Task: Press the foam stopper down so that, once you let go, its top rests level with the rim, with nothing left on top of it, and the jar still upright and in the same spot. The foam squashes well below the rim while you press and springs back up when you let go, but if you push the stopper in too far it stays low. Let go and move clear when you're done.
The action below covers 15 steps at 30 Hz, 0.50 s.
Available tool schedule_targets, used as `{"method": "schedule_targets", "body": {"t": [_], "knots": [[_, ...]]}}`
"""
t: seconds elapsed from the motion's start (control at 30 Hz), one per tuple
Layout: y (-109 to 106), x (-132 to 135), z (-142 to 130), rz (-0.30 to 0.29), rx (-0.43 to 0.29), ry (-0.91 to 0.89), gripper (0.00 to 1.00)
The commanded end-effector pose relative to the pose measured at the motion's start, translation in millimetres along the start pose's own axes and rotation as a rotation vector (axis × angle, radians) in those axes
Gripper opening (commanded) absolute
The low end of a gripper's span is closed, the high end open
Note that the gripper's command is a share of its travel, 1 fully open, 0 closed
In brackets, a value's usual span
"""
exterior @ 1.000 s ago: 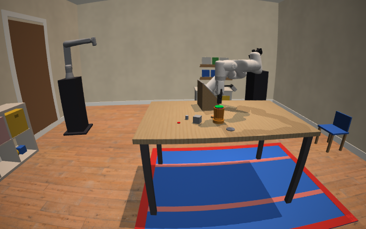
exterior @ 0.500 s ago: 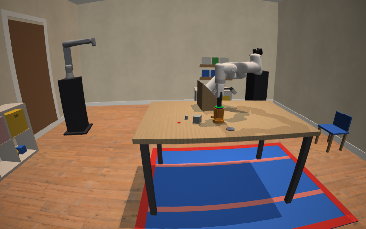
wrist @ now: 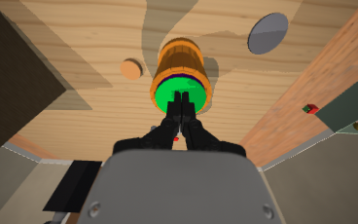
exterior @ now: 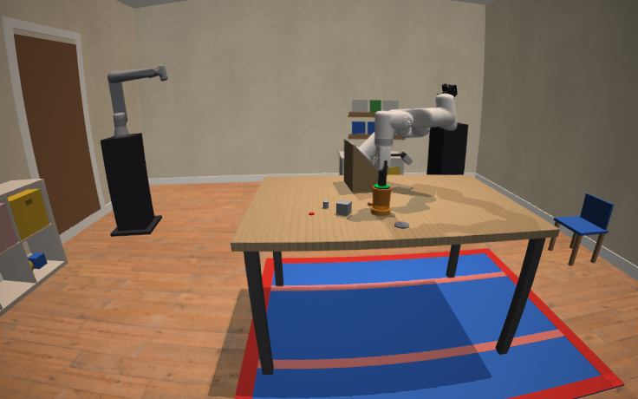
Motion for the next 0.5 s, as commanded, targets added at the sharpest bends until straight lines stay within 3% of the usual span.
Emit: {"method": "schedule_targets", "body": {"t": [0.0,0.47], "knots": [[-0.7,0.5,-0.4,-0.004,-0.002,0.000,0.00],[5.6,0.5,-0.4,-0.004,-0.002,0.000,0.00]]}}
Point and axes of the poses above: the point where the finger pads meet when closed, its own y axis out along the fingers, its own x axis across the jaws, z = x × y, the point moved 10 cm from there along -y, back along the fingers, and after that the axes turned 1 degree about y, right-handed, at the moved point
